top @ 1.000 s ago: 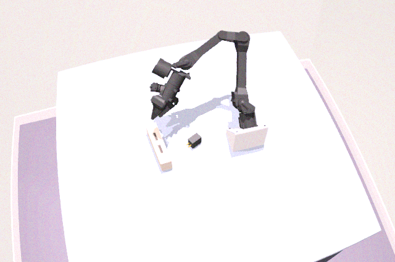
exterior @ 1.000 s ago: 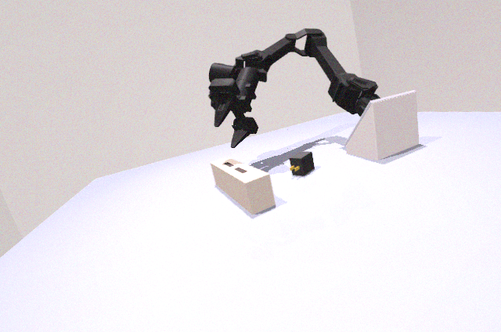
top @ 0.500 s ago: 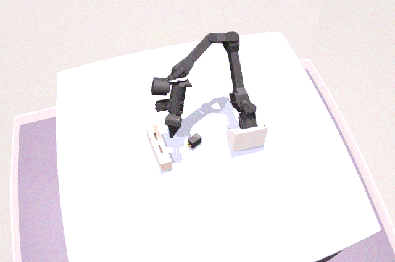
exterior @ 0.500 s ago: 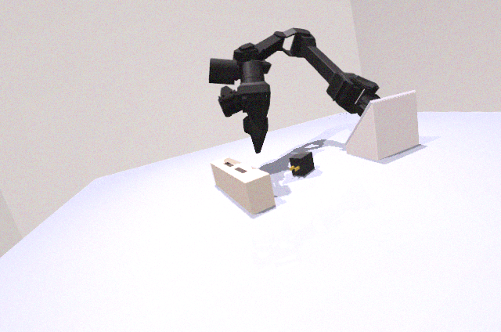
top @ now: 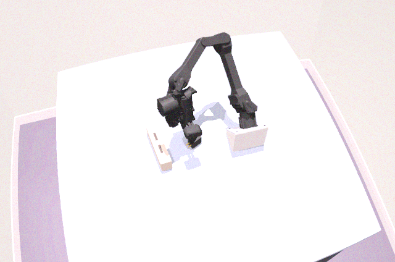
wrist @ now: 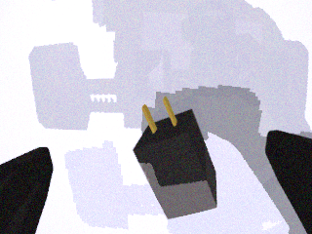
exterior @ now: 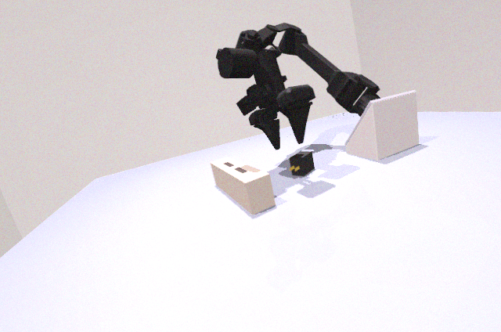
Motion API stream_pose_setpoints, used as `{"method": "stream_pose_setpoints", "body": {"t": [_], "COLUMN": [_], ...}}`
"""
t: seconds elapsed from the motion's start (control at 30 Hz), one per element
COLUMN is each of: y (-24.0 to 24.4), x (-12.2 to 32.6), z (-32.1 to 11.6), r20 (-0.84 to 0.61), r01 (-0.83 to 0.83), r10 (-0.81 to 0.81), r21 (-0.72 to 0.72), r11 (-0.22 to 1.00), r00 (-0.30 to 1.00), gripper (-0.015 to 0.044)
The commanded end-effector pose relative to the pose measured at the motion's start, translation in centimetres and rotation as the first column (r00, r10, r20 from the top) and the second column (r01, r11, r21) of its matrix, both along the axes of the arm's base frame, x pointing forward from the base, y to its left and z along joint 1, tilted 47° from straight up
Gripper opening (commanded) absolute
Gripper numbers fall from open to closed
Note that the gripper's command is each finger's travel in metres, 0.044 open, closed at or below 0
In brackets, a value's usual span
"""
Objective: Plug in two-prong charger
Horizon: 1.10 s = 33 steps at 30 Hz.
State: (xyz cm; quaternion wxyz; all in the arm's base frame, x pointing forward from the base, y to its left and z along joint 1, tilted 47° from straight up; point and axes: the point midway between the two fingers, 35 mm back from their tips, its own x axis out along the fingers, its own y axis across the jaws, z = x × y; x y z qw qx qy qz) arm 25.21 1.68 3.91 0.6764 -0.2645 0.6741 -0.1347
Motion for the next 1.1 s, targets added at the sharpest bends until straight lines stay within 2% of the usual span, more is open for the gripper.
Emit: {"method": "stream_pose_setpoints", "body": {"t": [0.0,0.33,1.07], "y": [0.2,0.3,-1.2], "x": [-0.8,-2.9,-2.8], "z": [-0.1,0.1,-1.4], "r20": [-0.077,-0.291,-0.294], "r01": [-0.062,-0.250,-0.254], "r10": [0.056,0.175,0.178], "r21": [-0.071,-0.243,-0.246], "r11": [0.996,0.937,0.936], "r00": [0.995,0.941,0.939], "gripper": [0.0440,0.0440,0.0440]}}
